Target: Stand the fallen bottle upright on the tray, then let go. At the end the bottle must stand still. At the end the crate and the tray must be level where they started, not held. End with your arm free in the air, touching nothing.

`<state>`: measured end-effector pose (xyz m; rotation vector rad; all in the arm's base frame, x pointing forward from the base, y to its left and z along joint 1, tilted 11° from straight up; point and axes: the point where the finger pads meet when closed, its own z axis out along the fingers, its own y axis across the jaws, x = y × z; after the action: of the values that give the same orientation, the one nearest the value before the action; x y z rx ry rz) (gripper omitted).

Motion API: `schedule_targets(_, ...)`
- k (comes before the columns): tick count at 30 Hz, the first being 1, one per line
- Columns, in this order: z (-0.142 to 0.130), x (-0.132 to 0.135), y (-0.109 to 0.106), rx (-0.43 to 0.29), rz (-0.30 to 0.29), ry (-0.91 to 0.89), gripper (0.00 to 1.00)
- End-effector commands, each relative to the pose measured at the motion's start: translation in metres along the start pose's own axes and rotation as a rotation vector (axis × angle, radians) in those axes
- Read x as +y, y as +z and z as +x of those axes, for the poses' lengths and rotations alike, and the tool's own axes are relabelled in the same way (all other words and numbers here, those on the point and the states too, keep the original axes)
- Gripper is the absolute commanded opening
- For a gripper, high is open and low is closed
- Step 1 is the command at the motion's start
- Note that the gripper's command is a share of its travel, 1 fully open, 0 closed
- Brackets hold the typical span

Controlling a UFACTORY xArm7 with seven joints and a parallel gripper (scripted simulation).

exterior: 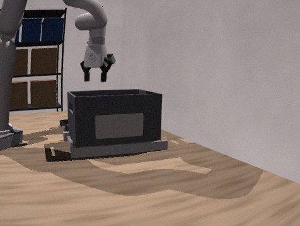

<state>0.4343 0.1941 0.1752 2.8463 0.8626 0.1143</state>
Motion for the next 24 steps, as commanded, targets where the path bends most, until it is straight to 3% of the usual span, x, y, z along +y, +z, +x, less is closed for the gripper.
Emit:
schedule_targets(1, 0.0062, -0.0024, 0.0003, 0.005, -0.008, -0.010, 1.00)
schedule_targets(8, 0.0062, -0.0024, 0.0003, 0.005, -0.008, -0.010, 1.00)
schedule_targets(9, 0.0062, -0.0024, 0.0003, 0.005, -0.008, -0.010, 0.00)
schedule_targets(24, 0.0062, -0.0024, 0.0003, 0.005, -0.008, -0.010, 0.00)
